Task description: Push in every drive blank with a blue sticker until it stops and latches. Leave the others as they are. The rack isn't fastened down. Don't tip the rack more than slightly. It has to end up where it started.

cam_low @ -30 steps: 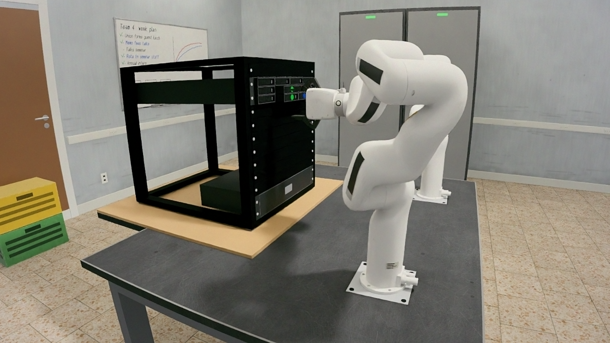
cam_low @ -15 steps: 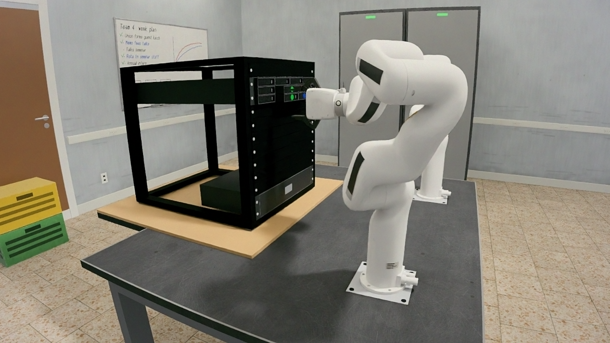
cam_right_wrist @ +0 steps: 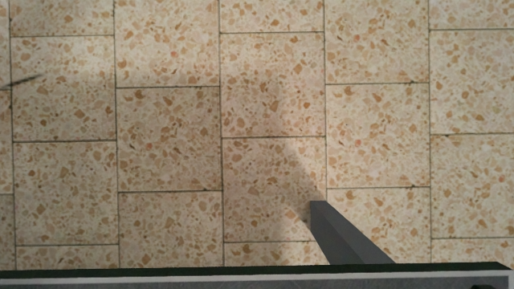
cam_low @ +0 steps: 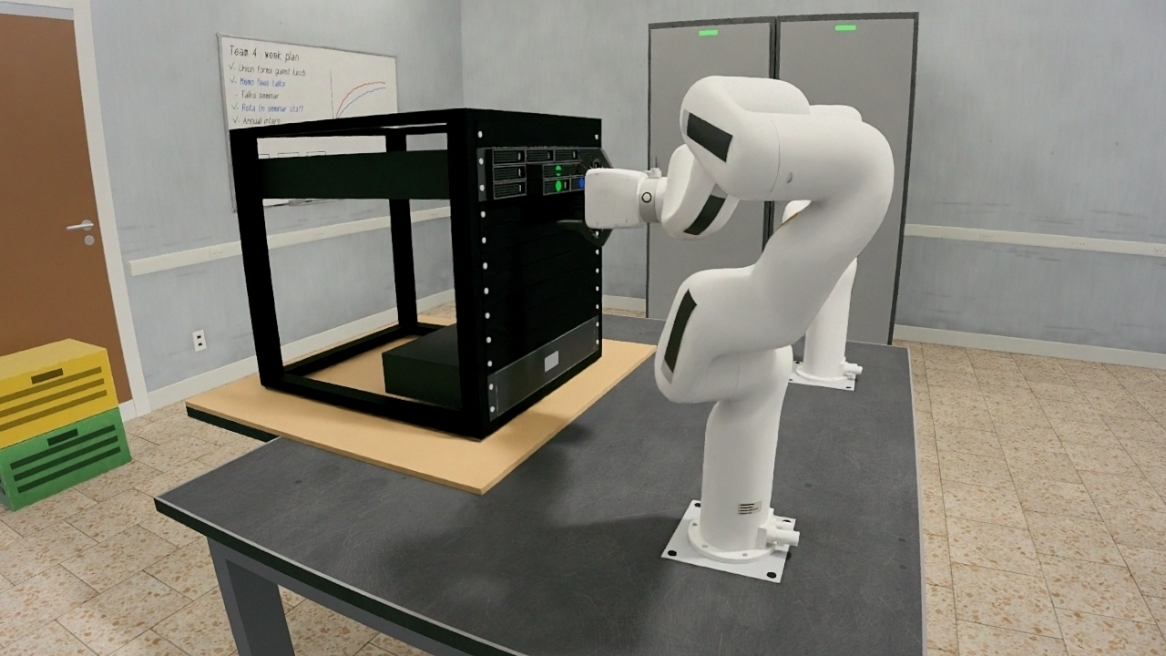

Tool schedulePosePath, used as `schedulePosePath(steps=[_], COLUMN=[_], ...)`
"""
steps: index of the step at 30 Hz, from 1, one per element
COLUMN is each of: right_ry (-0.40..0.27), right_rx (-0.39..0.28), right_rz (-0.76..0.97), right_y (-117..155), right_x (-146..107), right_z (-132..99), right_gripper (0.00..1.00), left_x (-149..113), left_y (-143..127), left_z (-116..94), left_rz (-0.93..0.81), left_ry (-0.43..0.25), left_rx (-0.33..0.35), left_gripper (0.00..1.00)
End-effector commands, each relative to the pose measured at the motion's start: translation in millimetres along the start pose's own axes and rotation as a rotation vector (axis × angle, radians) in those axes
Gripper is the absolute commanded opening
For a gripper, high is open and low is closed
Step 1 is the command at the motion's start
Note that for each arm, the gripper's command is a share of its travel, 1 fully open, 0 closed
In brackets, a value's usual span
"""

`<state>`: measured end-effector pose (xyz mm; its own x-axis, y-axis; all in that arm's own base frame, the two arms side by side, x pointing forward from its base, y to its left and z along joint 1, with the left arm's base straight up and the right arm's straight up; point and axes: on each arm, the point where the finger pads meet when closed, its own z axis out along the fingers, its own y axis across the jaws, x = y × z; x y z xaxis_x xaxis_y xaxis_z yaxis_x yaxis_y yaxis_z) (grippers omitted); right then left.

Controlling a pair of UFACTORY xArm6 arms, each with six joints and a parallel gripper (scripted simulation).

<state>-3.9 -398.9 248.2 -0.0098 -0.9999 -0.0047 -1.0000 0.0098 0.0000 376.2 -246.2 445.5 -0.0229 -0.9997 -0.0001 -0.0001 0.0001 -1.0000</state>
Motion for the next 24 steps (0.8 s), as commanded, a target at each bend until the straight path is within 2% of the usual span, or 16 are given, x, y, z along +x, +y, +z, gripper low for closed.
schedulePosePath(steps=[1,2,24], right_ry=[0.005,0.005,0.005], right_rx=[0.000,0.000,0.000], right_rz=[0.000,0.000,0.000], right_y=[0.0,0.0,0.0], right_x=[1.0,1.0,1.0], right_z=[-1.8,-1.8,-1.8], right_gripper=[1.00,1.00,1.00], left_x=[0.0,0.0,0.0], left_y=[-1.9,-1.9,-1.9], left_z=[0.1,0.1,0.1], left_rz=[-0.003,-0.003,-0.003], left_ry=[0.000,0.000,0.000], left_rx=[0.002,0.002,0.002], left_gripper=[1.00,0.00,0.00])
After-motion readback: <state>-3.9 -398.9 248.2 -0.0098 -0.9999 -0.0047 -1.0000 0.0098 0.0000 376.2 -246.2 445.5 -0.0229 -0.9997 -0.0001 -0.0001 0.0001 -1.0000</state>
